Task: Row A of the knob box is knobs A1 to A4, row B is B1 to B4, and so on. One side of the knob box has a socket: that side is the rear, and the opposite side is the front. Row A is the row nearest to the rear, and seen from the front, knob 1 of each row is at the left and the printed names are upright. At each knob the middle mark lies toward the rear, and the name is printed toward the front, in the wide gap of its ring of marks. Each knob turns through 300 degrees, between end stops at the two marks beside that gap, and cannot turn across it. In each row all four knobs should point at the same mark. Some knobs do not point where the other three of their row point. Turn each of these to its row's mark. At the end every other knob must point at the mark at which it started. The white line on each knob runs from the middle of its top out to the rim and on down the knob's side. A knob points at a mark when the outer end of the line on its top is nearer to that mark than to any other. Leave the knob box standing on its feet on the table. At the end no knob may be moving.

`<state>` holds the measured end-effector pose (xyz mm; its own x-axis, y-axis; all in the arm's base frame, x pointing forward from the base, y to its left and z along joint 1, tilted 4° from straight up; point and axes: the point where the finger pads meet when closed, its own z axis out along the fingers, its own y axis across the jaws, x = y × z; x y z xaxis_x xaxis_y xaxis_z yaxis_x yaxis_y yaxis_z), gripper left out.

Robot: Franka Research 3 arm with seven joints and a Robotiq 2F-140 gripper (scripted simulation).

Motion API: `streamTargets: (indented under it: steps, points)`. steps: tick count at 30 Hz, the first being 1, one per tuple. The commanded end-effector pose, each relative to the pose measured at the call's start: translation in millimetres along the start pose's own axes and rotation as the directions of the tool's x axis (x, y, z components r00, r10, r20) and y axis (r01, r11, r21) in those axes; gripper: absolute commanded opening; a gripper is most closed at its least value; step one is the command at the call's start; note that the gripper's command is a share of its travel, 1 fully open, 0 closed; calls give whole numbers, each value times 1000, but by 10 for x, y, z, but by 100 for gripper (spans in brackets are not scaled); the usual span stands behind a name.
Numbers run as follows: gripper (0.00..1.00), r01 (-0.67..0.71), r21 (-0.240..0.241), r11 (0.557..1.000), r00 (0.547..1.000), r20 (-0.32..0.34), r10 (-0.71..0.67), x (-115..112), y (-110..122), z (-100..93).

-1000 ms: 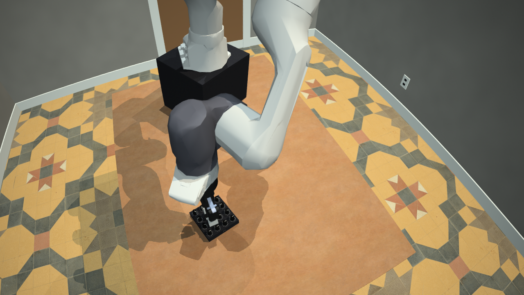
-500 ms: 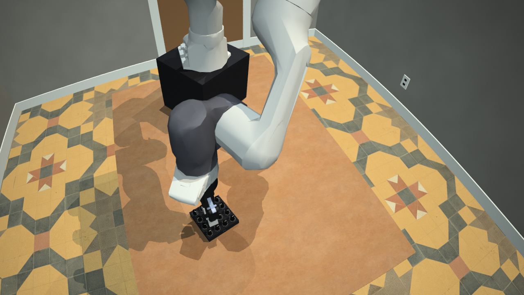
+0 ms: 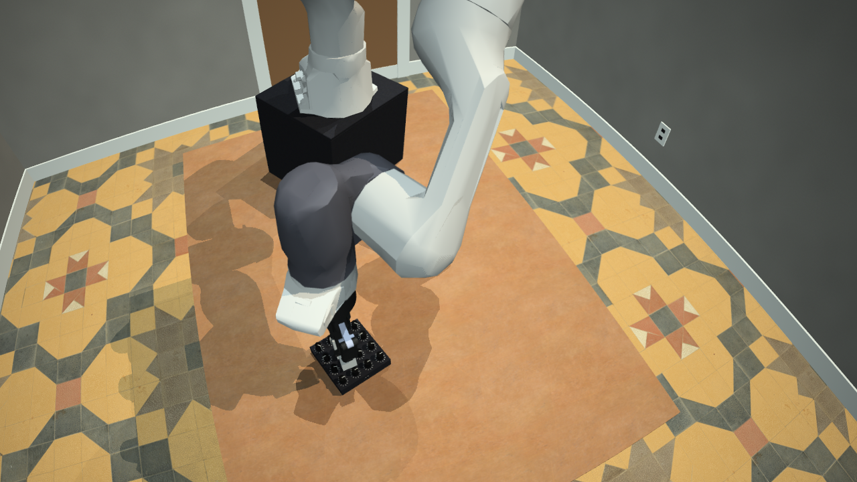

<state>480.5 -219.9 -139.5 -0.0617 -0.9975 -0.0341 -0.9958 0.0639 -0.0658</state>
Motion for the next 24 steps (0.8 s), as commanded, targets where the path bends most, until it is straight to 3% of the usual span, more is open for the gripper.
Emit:
streamTargets:
  steps: [1, 8, 9, 24]
  points:
    - [12, 1, 2, 1000, 1000, -2, -1, 9, -1, 7]
    - [12, 1, 2, 1000, 1000, -2, -1, 9, -1, 7]
    - [5, 1, 2, 1000, 1000, -2, -1, 9, -1, 7]
    - [5, 1, 2, 1000, 1000, -2, -1, 9, -1, 7]
